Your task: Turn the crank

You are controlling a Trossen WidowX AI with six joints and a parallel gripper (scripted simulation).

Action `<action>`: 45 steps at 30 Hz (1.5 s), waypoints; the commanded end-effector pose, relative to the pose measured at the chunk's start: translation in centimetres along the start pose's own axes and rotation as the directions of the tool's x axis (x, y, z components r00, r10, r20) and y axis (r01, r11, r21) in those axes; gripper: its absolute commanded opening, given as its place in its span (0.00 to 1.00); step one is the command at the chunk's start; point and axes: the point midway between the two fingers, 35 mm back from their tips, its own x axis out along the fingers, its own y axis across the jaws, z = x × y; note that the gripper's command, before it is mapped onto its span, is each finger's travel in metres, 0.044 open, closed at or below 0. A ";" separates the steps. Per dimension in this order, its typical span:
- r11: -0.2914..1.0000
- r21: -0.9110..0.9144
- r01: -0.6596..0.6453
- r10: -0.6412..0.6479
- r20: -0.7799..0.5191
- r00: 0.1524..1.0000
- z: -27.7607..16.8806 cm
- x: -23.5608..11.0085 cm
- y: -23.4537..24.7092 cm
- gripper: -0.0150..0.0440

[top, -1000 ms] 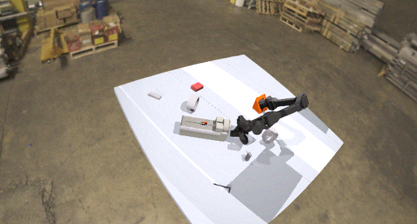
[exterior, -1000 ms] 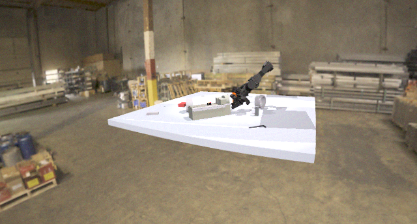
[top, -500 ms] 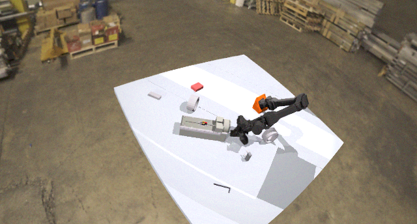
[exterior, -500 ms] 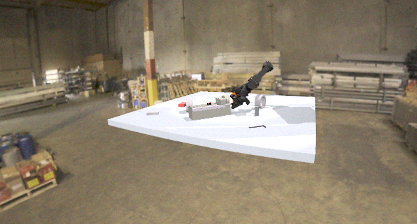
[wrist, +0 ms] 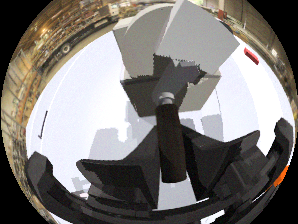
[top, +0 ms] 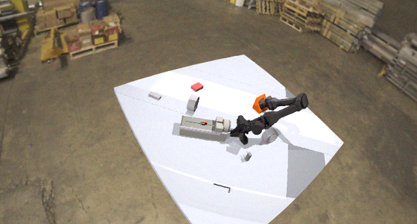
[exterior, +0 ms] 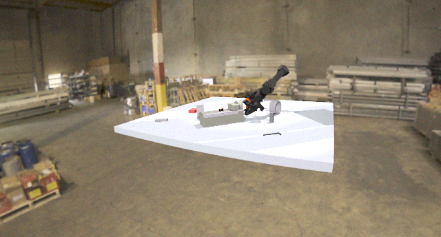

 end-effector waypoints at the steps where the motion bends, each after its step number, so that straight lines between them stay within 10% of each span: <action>1: 1.000 0.000 0.001 -0.001 0.000 1.000 0.0 0.0 0.0 0.52; 12: 1.000 0.000 0.001 -0.001 0.000 1.000 0.0 0.0 0.0 1.00; 45: 0.999 -0.032 -0.006 0.006 -0.010 1.000 12.7 -10.9 0.0 1.00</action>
